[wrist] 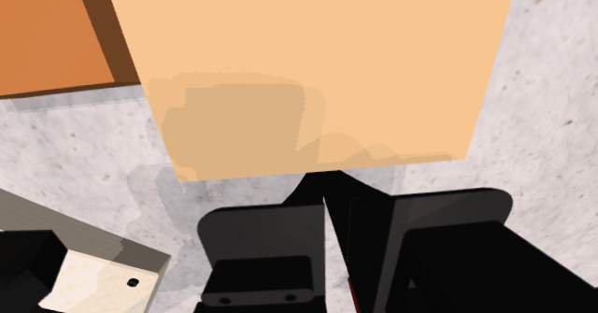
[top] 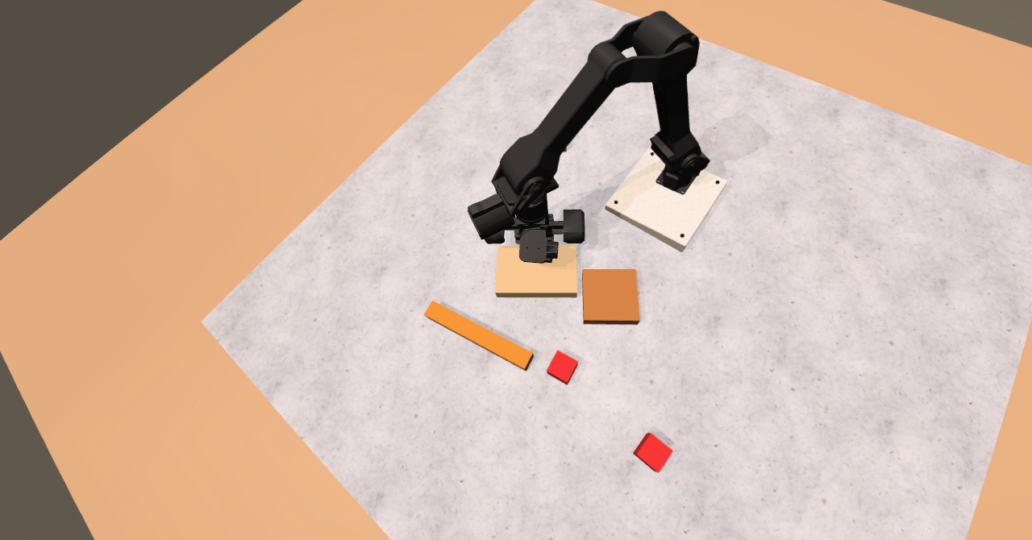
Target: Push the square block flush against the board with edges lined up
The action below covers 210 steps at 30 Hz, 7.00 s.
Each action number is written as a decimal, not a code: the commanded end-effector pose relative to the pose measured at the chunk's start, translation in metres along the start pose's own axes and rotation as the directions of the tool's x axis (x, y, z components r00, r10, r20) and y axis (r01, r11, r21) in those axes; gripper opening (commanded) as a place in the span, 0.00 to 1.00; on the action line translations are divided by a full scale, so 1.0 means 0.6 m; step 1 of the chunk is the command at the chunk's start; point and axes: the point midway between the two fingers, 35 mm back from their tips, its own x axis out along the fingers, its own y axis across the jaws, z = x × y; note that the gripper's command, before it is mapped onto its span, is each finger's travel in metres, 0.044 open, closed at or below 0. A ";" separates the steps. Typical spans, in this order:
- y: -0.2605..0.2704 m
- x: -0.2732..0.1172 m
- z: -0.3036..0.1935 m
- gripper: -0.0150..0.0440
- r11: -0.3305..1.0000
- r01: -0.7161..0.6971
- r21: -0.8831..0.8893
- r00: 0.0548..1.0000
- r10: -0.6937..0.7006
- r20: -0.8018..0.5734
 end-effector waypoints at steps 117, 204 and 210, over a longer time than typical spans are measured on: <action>-0.135 -0.106 0.136 0.25 0.444 -0.015 0.896 1.000 -0.010 0.021; -0.186 -0.009 0.187 0.25 -0.005 -0.022 1.000 1.000 -0.010 0.022; -0.202 -0.008 0.185 0.25 -0.005 -0.022 1.000 1.000 -0.011 0.022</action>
